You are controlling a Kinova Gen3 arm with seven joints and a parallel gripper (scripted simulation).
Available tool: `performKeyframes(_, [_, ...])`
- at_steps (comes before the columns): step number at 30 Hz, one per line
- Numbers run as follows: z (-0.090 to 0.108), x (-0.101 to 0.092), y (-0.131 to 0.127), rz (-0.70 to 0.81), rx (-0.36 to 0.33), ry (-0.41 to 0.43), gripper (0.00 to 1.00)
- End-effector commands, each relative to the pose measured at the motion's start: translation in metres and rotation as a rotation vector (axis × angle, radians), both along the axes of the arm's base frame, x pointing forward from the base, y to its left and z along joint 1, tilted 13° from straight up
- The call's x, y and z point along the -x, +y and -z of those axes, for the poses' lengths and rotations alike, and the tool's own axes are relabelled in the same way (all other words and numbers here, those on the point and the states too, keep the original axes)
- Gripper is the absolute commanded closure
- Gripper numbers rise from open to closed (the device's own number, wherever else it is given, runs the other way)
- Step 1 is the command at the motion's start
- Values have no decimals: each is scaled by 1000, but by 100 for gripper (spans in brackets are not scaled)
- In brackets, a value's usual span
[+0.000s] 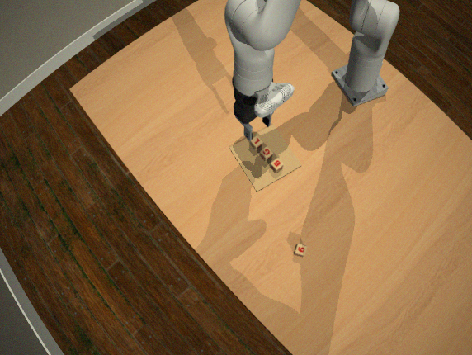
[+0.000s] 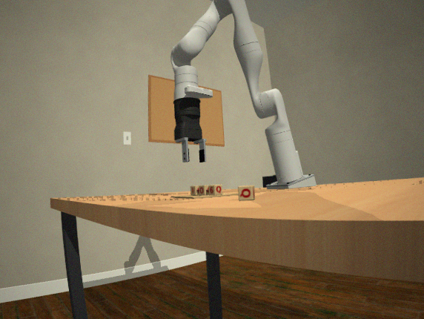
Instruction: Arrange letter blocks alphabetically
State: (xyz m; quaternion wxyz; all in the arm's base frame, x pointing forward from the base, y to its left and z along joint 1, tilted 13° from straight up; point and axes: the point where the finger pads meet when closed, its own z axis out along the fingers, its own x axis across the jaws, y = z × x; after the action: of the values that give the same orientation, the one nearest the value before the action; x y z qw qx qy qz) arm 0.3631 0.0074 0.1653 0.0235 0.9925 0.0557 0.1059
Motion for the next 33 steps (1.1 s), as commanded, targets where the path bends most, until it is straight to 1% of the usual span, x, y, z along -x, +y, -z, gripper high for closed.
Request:
performKeyframes(1, [0,0,0,0,0,-1,0])
performKeyframes(12, [-1,0,0,0,0,-1,0])
performKeyframes(16, [-5,1,0,0,0,-1,0])
performKeyframes(21, [-19,4,1,0,0,-1,0])
performKeyframes(27, [-45,9,2,0,0,-1,0])
performKeyframes(29, [-45,9,2,0,0,-1,0])
performKeyframes(33, [-62,13,2,0,0,-1,0])
